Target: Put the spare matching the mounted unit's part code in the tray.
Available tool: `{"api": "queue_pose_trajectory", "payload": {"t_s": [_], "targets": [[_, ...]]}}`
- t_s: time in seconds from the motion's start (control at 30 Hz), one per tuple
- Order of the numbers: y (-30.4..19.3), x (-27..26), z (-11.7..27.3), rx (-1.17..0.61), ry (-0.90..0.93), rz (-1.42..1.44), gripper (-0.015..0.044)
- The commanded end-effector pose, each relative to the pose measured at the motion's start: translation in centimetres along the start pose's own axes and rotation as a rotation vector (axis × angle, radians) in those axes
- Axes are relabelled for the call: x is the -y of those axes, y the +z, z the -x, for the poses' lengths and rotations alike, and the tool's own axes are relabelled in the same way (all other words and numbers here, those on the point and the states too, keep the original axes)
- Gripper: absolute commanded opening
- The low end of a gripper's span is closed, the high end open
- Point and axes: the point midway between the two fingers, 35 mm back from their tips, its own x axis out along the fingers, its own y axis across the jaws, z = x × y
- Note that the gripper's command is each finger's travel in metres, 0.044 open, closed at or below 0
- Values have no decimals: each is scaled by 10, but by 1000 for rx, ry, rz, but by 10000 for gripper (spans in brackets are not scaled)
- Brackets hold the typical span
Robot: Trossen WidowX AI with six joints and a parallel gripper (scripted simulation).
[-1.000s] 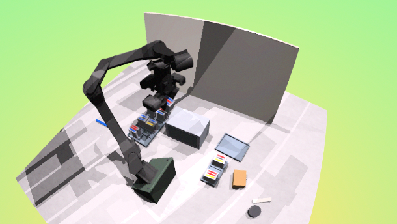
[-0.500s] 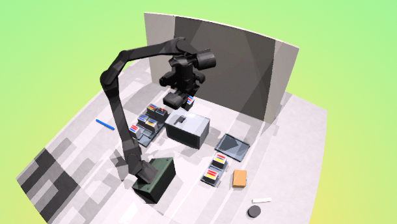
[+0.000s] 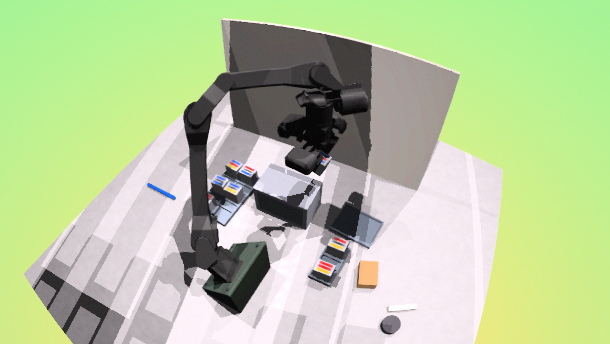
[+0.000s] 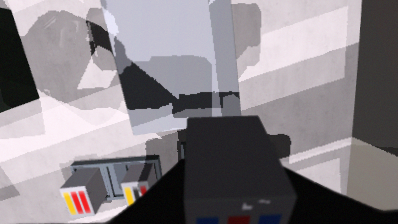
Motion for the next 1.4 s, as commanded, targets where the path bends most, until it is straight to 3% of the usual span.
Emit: {"api": "queue_pose_trajectory", "payload": {"t_s": [0.0,0.7,1.37], "targets": [[-25,6,-3,-3,-1,7,0],[-133,13,-33,7,-2,20,0],[-137,15,-47,7,-2,21,0]]}}
